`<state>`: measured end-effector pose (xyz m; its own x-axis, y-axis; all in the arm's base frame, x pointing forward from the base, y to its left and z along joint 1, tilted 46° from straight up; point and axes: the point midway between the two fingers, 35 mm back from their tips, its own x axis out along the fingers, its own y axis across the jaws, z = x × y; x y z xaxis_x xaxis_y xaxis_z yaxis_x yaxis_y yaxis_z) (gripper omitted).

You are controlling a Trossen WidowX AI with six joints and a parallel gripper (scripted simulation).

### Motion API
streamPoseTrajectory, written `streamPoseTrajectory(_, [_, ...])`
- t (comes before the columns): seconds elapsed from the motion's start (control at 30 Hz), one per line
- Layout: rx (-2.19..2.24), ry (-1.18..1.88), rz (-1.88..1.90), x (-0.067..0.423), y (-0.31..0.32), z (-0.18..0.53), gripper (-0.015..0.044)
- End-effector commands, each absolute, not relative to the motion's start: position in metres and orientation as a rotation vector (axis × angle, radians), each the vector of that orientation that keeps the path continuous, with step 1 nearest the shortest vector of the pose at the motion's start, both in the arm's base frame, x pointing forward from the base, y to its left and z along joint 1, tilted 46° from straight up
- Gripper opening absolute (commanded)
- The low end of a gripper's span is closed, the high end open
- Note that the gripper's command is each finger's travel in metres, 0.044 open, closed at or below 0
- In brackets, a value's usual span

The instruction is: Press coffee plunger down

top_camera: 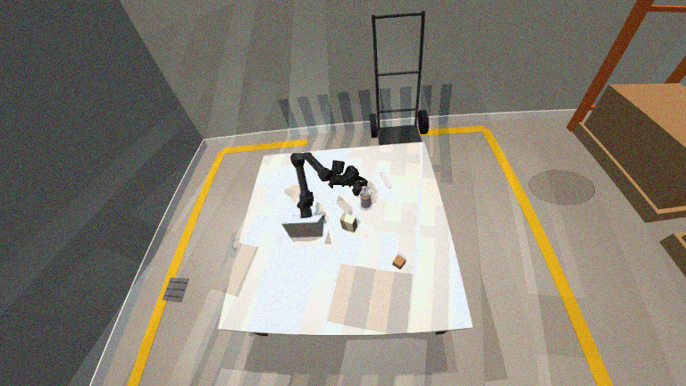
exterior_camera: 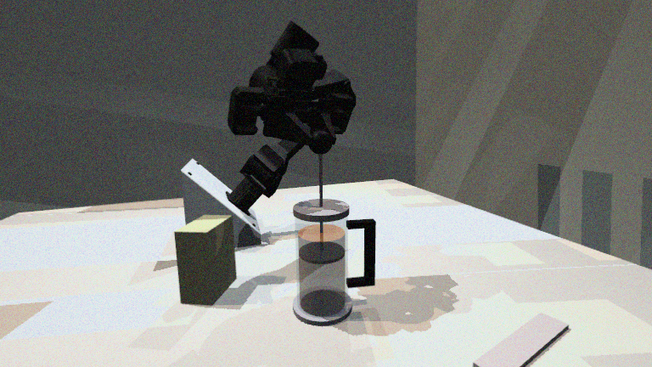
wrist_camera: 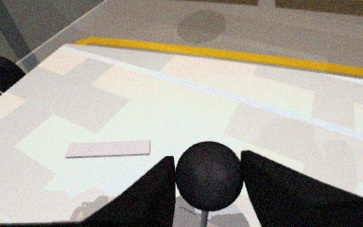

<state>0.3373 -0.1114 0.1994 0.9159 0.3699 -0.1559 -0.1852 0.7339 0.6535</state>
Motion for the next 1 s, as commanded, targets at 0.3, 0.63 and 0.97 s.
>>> streamPoseTrajectory(0.3, [0.711, 0.320, 0.323, 0.342, -0.087, 0.172, 0.0128])
streamPoseTrajectory(0.63, [0.714, 0.316, 0.324, 0.345, -0.075, 0.162, 0.0128])
streamPoseTrajectory(0.97, [0.715, 0.313, 0.326, 0.350, -0.071, 0.162, 0.0128])
